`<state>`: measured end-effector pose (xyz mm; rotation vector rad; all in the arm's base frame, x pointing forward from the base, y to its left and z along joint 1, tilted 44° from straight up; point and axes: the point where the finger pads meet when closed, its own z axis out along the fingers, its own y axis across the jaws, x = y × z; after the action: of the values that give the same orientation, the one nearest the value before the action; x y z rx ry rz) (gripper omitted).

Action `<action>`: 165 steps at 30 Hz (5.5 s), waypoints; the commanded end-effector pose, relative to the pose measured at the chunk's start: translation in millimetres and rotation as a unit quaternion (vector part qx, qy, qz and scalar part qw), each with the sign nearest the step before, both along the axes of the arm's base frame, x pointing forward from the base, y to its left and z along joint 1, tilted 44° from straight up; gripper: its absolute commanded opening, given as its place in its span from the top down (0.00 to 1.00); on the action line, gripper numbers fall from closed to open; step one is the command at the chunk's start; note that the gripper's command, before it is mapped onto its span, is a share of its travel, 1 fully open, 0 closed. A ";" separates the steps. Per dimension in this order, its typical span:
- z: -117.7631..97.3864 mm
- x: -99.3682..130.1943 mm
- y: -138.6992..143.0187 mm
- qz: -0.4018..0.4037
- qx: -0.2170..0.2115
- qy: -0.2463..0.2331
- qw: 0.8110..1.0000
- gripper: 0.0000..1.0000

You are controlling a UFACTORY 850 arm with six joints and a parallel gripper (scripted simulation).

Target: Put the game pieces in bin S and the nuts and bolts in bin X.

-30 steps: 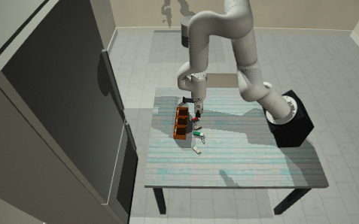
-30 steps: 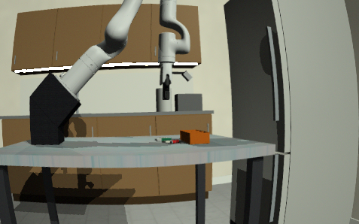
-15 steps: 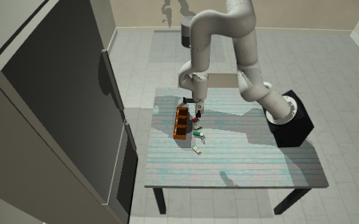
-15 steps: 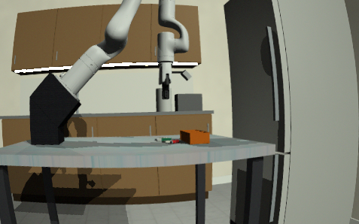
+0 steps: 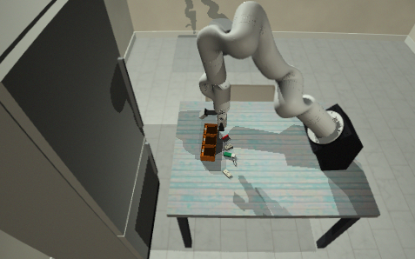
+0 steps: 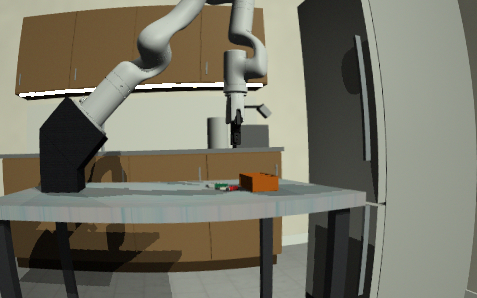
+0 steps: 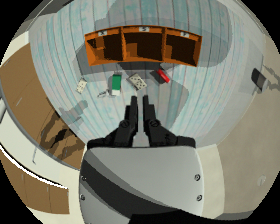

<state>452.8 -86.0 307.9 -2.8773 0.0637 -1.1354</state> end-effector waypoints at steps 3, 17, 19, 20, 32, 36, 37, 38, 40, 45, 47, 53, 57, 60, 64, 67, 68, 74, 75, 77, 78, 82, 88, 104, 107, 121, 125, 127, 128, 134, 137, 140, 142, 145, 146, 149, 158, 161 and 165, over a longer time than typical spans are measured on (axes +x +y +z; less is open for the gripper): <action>-8.5 43.6 -40.7 -0.002 -0.003 -0.011 1.000 0.93; -17.0 92.2 -92.7 -0.002 -0.004 -0.012 1.000 0.93; -16.9 92.2 -92.7 -0.002 -0.004 -0.012 1.000 0.93; -16.9 92.2 -92.7 -0.002 -0.004 -0.012 1.000 0.93; -32.1 107.1 -92.2 -0.002 -0.004 -0.011 1.000 0.93; -39.7 114.6 -92.0 -0.002 -0.004 -0.011 1.000 0.93; -41.6 116.4 -91.9 -0.002 -0.004 -0.011 1.000 0.93; -43.6 118.3 -91.9 -0.002 -0.003 -0.011 1.000 0.93; -47.4 122.0 -91.8 -0.002 -0.003 -0.011 1.000 0.93; -53.1 127.6 -91.6 -0.002 -0.003 -0.011 1.000 0.93; -56.9 131.4 -91.5 -0.002 -0.003 -0.011 1.000 0.93; -59.3 133.7 -91.4 -0.002 -0.003 -0.011 1.000 0.93; -59.3 133.7 -91.4 -0.002 -0.003 -0.011 1.000 0.93; -59.3 133.7 -91.4 -0.002 -0.003 -0.011 1.000 0.93; -59.4 133.7 -91.4 -0.002 -0.003 -0.011 1.000 0.93; -59.3 133.7 -91.4 -0.002 -0.004 -0.011 1.000 0.93; -59.3 133.7 -91.4 -0.002 -0.004 -0.011 1.000 0.93; -59.3 133.7 -91.4 -0.002 -0.004 -0.011 1.000 0.93; -59.3 133.7 -91.4 -0.002 -0.004 -0.011 1.000 0.93; -59.3 133.7 -91.4 -0.002 -0.004 -0.011 1.000 0.93; -59.3 133.7 -91.4 -0.002 -0.004 -0.011 1.000 0.93; -59.3 133.7 -91.4 -0.002 -0.004 -0.011 1.000 0.93; -59.3 133.7 -91.4 -0.002 -0.004 -0.011 1.000 0.93; -53.7 128.1 -91.5 -0.002 -0.004 -0.011 1.000 0.93; -50.8 125.3 -91.6 -0.002 -0.004 -0.011 1.000 0.93; -39.4 114.2 -92.0 -0.002 -0.004 -0.011 1.000 0.93; -29.9 104.8 -92.3 -0.002 -0.004 -0.012 1.000 0.93; -24.1 99.3 -92.5 -0.002 -0.004 -0.012 1.000 0.93; -21.3 96.5 -92.5 -0.002 -0.004 -0.012 1.000 0.93; -17.0 92.2 -92.7 -0.002 -0.004 -0.012 1.000 0.93; -16.9 92.2 -92.7 -0.002 -0.004 -0.012 1.000 0.93; -15.6 93.0 -77.8 -0.002 -0.004 -0.012 1.000 0.93; -14.7 93.6 -67.8 -0.002 -0.003 -0.011 1.000 0.93; -13.5 94.4 -52.9 -0.002 -0.003 -0.012 1.000 0.93; -13.5 94.4 -52.9 -0.002 -0.003 -0.012 1.000 0.93; -12.6 95.0 -42.9 -0.002 -0.003 -0.012 1.000 0.93; -9.7 96.9 -9.1 -0.002 -0.003 -0.012 1.000 0.93; -9.7 96.9 -9.1 -0.002 -0.003 -0.012 1.000 0.93; -11.7 98.7 -9.0 -0.002 -0.003 -0.012 1.000 0.93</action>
<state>549.4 -95.6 297.4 -2.8700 0.0627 -1.1648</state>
